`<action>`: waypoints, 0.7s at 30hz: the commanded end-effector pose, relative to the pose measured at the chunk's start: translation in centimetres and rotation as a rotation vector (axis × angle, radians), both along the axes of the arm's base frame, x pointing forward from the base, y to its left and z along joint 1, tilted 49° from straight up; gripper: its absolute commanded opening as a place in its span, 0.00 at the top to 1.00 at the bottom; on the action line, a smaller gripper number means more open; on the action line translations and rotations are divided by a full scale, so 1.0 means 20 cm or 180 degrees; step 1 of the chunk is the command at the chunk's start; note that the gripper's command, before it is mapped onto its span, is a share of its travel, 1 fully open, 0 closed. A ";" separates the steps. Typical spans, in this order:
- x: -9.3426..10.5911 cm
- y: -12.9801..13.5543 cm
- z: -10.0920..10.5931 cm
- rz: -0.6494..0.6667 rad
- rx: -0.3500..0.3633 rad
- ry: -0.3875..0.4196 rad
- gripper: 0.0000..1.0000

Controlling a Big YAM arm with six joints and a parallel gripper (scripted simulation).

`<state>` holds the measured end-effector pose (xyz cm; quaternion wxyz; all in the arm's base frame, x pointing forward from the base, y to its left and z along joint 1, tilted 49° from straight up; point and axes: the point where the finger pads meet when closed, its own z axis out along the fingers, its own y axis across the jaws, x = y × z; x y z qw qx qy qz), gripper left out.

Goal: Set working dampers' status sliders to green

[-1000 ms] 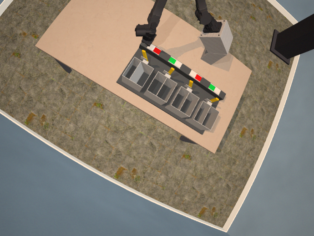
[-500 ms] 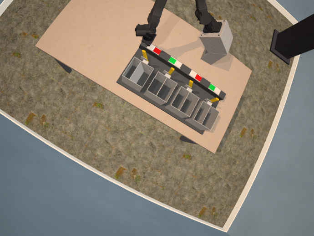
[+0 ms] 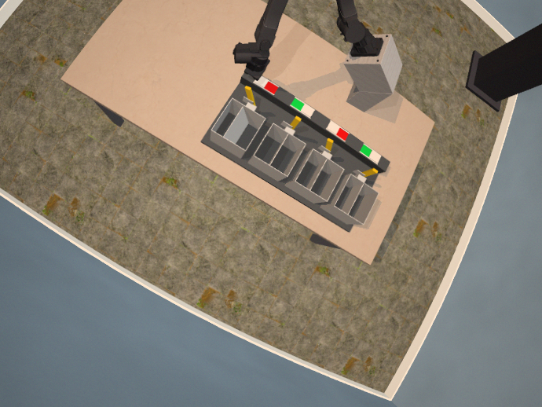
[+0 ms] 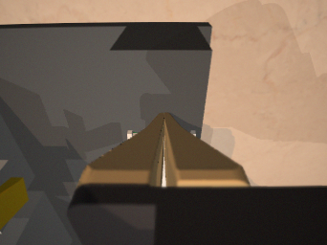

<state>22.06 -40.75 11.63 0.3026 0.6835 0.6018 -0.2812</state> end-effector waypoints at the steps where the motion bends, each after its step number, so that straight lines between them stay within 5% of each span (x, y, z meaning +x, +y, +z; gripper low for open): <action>1: 0.03 -0.04 0.01 0.0020 -0.0042 -0.0019 1.00; 21: 0.02 -0.05 0.01 0.0006 -0.0050 -0.0030 1.00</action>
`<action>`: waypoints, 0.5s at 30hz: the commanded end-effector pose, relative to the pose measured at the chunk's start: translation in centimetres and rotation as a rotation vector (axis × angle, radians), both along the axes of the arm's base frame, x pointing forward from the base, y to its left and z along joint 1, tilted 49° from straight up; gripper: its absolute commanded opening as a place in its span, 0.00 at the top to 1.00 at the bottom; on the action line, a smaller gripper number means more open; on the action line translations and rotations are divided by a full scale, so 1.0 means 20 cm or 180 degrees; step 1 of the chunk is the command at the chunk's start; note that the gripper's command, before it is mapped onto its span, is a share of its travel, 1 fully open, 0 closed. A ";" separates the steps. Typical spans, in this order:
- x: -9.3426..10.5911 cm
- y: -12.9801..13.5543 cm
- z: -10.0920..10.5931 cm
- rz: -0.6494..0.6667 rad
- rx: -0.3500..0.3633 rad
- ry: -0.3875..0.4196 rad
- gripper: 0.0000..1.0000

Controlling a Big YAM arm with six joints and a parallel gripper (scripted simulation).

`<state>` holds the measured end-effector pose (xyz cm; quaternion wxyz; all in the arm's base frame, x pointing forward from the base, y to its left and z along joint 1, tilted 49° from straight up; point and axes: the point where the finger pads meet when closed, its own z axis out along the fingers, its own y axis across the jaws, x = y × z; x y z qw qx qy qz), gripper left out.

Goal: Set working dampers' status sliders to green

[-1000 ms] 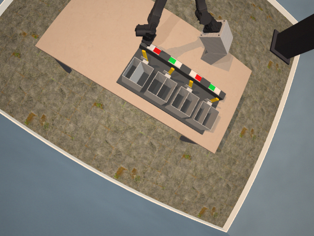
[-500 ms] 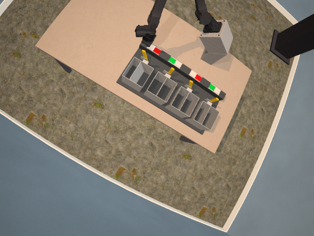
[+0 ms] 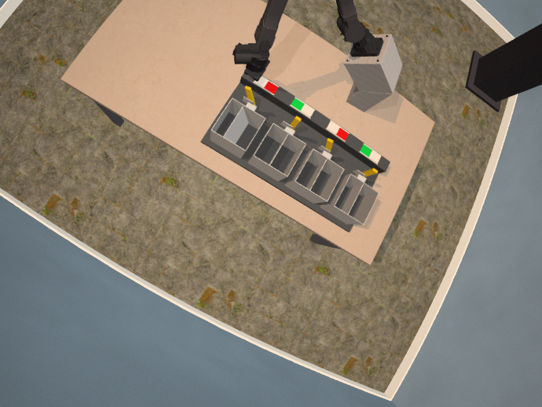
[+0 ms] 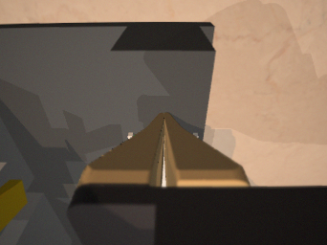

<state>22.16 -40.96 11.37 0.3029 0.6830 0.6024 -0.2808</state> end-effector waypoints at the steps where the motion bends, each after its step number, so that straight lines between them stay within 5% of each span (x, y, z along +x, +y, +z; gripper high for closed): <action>1: 0.01 -0.04 0.02 0.0000 -0.0051 -0.0030 1.00; 15: 0.02 -0.03 0.01 0.0004 -0.0041 -0.0025 1.00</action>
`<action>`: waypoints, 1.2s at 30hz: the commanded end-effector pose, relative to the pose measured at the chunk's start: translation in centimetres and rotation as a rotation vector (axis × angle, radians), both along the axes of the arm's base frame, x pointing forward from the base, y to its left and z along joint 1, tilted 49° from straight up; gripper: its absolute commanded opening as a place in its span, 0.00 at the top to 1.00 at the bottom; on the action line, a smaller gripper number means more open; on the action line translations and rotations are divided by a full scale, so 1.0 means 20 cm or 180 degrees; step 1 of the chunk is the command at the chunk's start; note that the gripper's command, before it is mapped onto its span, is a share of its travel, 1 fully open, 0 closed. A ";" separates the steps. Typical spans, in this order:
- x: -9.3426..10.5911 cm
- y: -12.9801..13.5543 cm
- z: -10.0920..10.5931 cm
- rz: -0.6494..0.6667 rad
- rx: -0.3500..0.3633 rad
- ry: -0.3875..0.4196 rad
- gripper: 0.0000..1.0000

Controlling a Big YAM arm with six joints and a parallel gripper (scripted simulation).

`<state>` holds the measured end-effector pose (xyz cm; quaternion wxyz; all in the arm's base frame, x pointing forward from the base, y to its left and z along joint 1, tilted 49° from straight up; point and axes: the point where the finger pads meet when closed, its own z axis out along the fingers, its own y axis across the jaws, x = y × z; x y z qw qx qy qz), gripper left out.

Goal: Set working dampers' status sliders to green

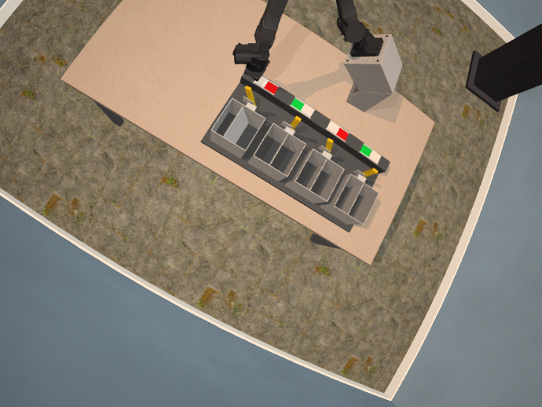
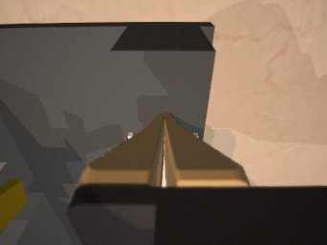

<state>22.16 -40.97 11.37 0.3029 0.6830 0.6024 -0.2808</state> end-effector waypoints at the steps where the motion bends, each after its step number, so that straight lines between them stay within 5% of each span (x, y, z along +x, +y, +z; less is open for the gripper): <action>1: 0.02 -0.03 0.01 0.0005 -0.0040 -0.0025 1.00; 36: 0.04 0.03 -0.05 0.0028 -0.0002 -0.0018 1.00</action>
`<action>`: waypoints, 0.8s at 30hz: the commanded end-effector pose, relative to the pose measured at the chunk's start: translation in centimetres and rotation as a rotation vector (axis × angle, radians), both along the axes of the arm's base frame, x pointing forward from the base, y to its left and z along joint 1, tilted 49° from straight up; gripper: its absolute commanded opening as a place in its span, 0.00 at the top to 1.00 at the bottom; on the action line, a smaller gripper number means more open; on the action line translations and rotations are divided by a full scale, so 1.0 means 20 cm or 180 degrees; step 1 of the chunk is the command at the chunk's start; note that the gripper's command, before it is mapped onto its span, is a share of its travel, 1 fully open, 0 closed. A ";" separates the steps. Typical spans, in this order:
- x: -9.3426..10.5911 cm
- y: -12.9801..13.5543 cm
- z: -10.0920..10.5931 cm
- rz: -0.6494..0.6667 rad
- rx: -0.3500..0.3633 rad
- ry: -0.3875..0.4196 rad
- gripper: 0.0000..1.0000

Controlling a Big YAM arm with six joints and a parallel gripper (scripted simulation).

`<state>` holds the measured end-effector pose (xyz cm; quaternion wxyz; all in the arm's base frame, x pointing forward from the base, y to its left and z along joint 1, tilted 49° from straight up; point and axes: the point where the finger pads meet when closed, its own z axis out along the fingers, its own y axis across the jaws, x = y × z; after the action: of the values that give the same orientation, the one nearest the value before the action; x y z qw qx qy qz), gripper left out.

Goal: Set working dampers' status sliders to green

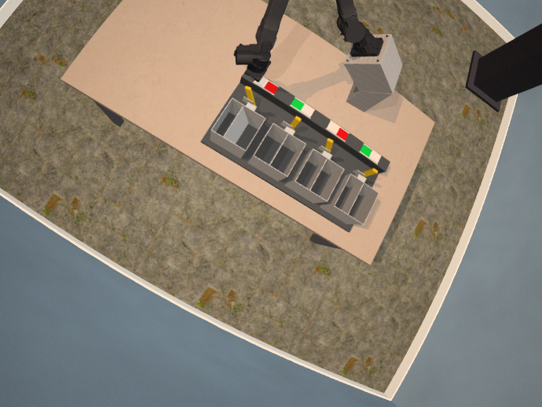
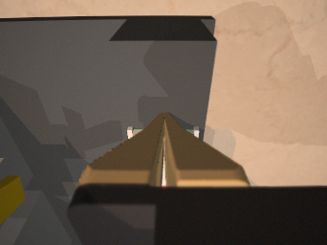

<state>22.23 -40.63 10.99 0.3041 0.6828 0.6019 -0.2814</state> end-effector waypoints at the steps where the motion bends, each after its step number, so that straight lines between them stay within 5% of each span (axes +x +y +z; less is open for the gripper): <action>1: 0.03 0.02 -0.04 0.0025 0.0010 -0.0012 1.00; 24: 0.04 0.06 -0.08 0.0041 0.0018 -0.0008 1.00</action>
<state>22.42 -40.18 10.68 0.3091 0.6828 0.5988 -0.2823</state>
